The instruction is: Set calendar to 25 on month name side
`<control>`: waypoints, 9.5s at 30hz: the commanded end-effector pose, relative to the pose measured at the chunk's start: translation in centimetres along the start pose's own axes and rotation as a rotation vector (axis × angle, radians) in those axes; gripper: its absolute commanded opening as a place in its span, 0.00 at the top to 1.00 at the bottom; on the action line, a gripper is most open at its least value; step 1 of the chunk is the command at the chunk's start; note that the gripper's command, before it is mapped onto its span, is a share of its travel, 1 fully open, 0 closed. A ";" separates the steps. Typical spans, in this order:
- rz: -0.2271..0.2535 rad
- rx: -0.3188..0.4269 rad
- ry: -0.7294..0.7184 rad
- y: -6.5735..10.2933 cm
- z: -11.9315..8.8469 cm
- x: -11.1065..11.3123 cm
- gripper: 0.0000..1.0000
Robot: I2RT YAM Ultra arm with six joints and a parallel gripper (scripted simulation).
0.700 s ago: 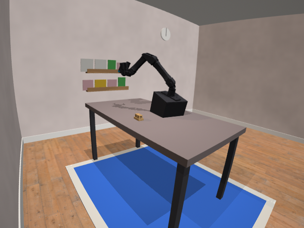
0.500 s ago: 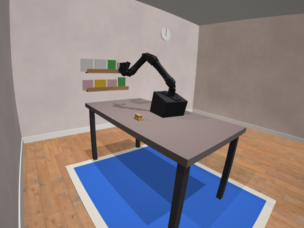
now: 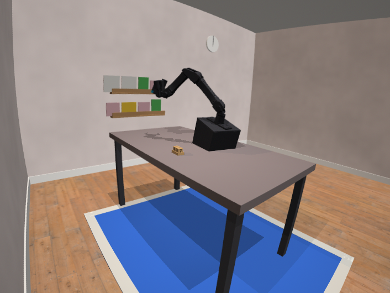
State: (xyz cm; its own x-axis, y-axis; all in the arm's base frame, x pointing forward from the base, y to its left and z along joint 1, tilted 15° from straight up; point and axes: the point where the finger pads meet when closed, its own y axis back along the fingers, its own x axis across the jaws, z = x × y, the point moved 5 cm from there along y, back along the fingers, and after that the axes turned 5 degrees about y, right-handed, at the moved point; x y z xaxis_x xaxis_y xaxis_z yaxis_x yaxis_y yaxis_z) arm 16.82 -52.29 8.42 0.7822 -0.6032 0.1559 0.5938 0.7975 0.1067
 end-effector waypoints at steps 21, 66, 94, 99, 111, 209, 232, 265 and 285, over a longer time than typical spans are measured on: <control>0.636 0.353 0.563 17.1 -4.2 6.3 0.00; 1.697 1.181 1.680 49.3 -4.9 -17.1 0.00; 1.492 1.340 1.543 49.6 -5.6 -17.7 0.00; 1.374 1.409 1.460 49.6 -6.1 -17.7 0.00; 0.971 1.591 1.162 49.8 -7.6 -18.1 0.00; 0.305 1.728 0.634 50.6 -12.9 -19.6 0.53; 0.304 1.729 0.634 51.0 -15.1 -20.2 0.53; 0.304 1.729 0.634 51.0 -15.2 -20.2 0.53; 0.304 1.729 0.634 50.9 -15.2 -20.2 0.53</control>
State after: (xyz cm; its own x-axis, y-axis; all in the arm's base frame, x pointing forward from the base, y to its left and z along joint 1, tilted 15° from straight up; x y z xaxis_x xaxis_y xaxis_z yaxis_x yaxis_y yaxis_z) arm 33.92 0.53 -4.41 0.9978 -0.0433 0.0506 -0.0601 -0.2591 0.9640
